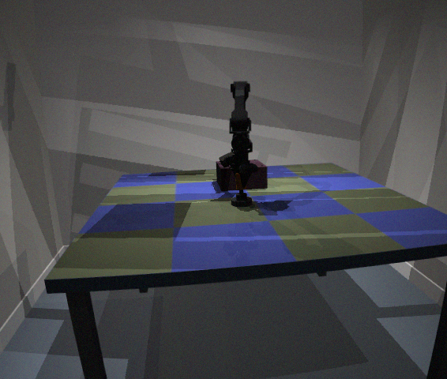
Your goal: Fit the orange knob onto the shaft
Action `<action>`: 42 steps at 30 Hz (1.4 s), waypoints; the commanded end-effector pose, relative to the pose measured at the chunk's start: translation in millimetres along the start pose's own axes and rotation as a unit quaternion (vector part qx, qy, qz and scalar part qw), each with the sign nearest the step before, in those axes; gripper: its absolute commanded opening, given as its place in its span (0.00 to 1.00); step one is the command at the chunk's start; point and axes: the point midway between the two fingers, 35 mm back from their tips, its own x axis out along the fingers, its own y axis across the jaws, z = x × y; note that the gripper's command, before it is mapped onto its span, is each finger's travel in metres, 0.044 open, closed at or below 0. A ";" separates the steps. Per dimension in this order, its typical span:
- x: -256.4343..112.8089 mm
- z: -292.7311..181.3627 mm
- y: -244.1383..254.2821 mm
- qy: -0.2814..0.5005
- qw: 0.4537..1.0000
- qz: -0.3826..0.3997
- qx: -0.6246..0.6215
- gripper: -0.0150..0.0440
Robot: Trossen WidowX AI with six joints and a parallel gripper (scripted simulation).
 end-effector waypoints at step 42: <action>3.5 3.6 5.9 -0.003 1.000 0.002 0.001 0.25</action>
